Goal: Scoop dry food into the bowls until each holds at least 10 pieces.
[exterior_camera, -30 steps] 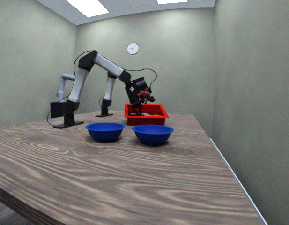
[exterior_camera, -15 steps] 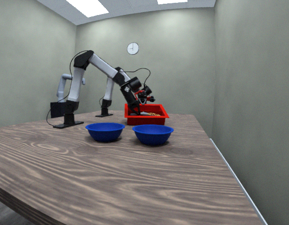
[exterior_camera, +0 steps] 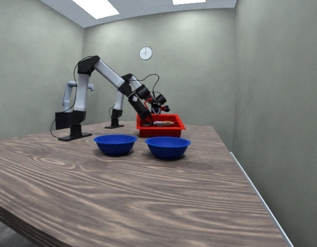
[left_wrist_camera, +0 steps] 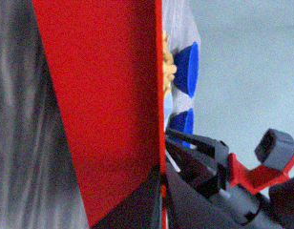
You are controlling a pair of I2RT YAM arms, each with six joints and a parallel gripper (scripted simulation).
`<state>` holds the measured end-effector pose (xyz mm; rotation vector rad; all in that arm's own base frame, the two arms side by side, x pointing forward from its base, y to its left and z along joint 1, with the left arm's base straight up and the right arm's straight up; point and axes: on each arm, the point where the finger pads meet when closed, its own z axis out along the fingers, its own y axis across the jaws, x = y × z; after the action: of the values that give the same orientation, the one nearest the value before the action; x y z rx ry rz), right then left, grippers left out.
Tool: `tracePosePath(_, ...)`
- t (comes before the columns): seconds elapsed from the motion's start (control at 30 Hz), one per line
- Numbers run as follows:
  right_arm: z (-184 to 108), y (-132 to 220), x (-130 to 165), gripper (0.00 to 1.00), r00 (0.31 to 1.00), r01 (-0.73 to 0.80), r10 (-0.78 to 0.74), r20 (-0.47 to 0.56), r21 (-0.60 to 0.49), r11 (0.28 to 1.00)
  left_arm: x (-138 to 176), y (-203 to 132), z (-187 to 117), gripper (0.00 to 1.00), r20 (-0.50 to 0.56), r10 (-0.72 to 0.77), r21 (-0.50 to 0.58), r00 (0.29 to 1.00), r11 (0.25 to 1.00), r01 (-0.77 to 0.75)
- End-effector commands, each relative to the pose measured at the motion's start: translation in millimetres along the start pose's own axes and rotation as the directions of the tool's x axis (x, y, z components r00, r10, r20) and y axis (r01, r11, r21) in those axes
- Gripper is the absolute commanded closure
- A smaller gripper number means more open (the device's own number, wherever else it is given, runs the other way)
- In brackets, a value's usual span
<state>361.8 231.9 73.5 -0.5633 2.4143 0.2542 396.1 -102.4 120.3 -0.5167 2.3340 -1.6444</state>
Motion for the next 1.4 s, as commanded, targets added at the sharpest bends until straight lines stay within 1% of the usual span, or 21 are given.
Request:
tracePosePath(0.0,-15.5,-0.8,-40.1,1.0,0.98,0.012,-0.02,0.198,0.041,0.999,-6.6,-40.1,-6.3,1.0,0.016,0.116,0.057,0.993,0.992,-0.117)
tracePosePath(0.17,-15.9,3.7,-35.1,1.0,0.982,0.02,-0.026,0.189,0.031,0.999,-6.6,-40.1,-6.3,1.0,0.016,0.116,0.057,0.993,0.992,-0.117)
tracePosePath(0.23,-23.1,2.3,-53.9,1.0,0.973,0.011,-0.019,0.232,0.036,0.999,-6.6,-40.1,-6.3,1.0,0.016,0.116,0.057,0.993,0.992,-0.117)
tracePosePath(0.27,-18.1,0.0,-39.5,1.0,0.969,0.017,-0.034,0.246,0.071,0.997,-6.6,-40.1,-6.3,1.0,0.016,0.116,0.057,0.993,0.992,-0.117)
tracePosePath(0.33,-19.3,-0.3,-41.3,1.0,0.962,0.017,-0.04,0.272,0.087,0.996,-6.6,-40.1,-6.3,1.0,0.016,0.116,0.057,0.993,0.992,-0.117)
tracePosePath(0.37,-14.2,3.6,-36.9,1.0,0.972,0.024,-0.038,0.232,0.062,0.998,-6.6,-40.1,-6.3,1.0,0.016,0.116,0.057,0.993,0.992,-0.117)
tracePosePath(0.43,-22.4,4.5,-51.7,1.0,0.965,0.019,-0.033,0.261,0.057,0.998,-6.6,-40.1,-6.3,1.0,0.016,0.116,0.057,0.993,0.992,-0.117)
tracePosePath(0.6,-23.9,-3.4,-52.6,1.0,0.964,0.008,-0.026,0.266,0.065,0.998,-6.6,-40.1,-6.3,1.0,0.016,0.116,0.057,0.993,0.992,-0.117)
tracePosePath(0.63,-23.3,-3.2,-50.8,1.0,0.965,0.009,-0.026,0.262,0.063,0.998,-6.6,-40.1,-6.3,1.0,0.016,0.116,0.057,0.993,0.992,-0.117)
tracePosePath(0.67,-8.6,9.2,-3.2,1.0,0.993,0.059,-0.062,0.105,0.031,0.998,-6.6,-40.1,-6.3,1.0,0.016,0.116,0.057,0.993,0.992,-0.117)
tracePosePath(0.73,-8.6,9.2,-3.2,1.0,0.993,0.059,-0.062,0.105,0.031,0.998,-6.6,-40.1,-6.3,1.0,0.016,0.116,0.057,0.993,0.992,-0.117)
tracePosePath(0.8,-14.3,12.3,-25.8,1.0,0.985,0.053,-0.057,0.163,0.024,0.998,-6.6,-40.1,-6.3,1.0,0.016,0.116,0.057,0.993,0.992,-0.117)
tracePosePath(1.03,-32.6,7.8,-35.3,1.0,0.985,0.023,-0.032,0.17,0.058,0.998,-6.6,-40.1,-6.3,1.0,0.016,0.116,0.057,0.993,0.992,-0.117)
tracePosePath(1.07,-36.1,9.4,-51.1,1.0,0.97,0.013,-0.024,0.243,0.049,0.999,-6.6,-40.1,-6.3,1.0,0.016,0.116,0.057,0.993,0.992,-0.117)
tracePosePath(1.13,-42.1,9.2,-61.1,1.0,0.961,0.002,-0.016,0.278,0.05,0.999,-6.6,-40.1,-6.3,1.0,0.016,0.116,0.057,0.993,0.992,-0.117)
tracePosePath(1.17,-43.4,10.0,-60.1,1.0,0.962,0.002,-0.016,0.271,0.051,0.999,-6.6,-40.1,-6.3,1.0,0.016,0.116,0.057,0.993,0.992,-0.117)
tracePosePath(1.2,-40.6,7.3,-42.3,1.0,0.98,0.01,-0.023,0.196,0.065,0.998,-6.6,-40.1,-6.3,1.0,0.016,0.116,0.057,0.993,0.992,-0.117)
tracePosePath(1.23,-43.0,10.0,-55.2,1.0,0.968,0.008,-0.021,0.251,0.051,0.999,-6.6,-40.1,-6.3,1.0,0.016,0.116,0.057,0.993,0.992,-0.117)
tracePosePath(1.3,-43.0,10.0,-55.2,1.0,0.968,0.008,-0.021,0.251,0.051,0.999,-6.6,-40.1,-6.3,1.0,0.016,0.116,0.057,0.993,0.992,-0.117)
tracePosePath(1.33,-43.7,4.8,-41.0,1.0,0.983,0.008,-0.021,0.181,0.072,0.997,-6.6,-40.1,-6.3,1.0,0.016,0.116,0.057,0.993,0.992,-0.117)
tracePosePath(1.37,-46.8,7.4,-43.9,1.0,0.982,0.009,-0.022,0.19,0.07,0.998,-6.6,-40.1,-6.3,1.0,0.016,0.116,0.057,0.993,0.992,-0.117)
